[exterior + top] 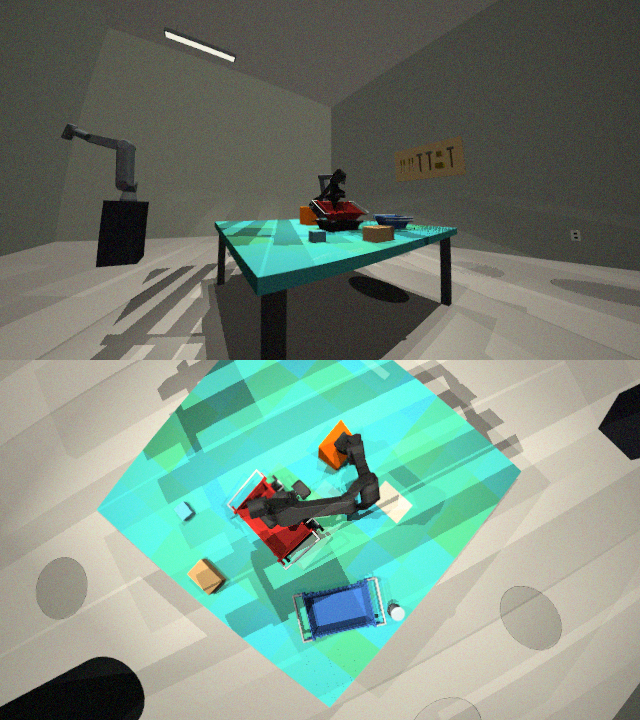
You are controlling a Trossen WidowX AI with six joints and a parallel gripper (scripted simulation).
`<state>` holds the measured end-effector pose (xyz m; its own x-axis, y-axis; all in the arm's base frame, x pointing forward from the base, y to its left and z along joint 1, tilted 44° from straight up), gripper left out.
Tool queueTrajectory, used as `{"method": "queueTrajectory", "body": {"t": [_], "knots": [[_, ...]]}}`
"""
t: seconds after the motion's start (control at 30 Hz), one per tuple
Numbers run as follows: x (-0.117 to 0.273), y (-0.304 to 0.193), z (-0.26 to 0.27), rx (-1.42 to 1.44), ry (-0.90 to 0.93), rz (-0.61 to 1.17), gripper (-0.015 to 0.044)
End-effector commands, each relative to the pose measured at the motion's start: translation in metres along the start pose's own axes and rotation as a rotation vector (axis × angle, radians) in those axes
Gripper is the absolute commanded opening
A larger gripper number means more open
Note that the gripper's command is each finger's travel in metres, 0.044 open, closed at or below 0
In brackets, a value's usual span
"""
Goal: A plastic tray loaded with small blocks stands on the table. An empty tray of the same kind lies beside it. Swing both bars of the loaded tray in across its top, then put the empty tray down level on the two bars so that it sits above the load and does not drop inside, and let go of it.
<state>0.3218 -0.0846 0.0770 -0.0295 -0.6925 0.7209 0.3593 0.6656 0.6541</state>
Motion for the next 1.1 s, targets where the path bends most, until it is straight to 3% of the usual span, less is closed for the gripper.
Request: {"method": "queueTrajectory", "body": {"t": [0.0,1.07], "knots": [[-0.001,0.001,0.003,0.002,-0.006,0.0,0.0],[-0.022,-0.001,0.016,0.002,-0.006,-0.001,0.0]]}}
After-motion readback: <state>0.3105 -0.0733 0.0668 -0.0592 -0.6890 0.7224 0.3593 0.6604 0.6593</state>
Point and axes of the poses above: the point midway between the two fingers, 35 mm back from their tips, its own x axis back along the fingers, its own z axis across the jaws, y = z × x, the point moved 3 cm from there along x, back along the fingers, and after that the axes turned 12 degrees about -x, right-handed, at the moved point
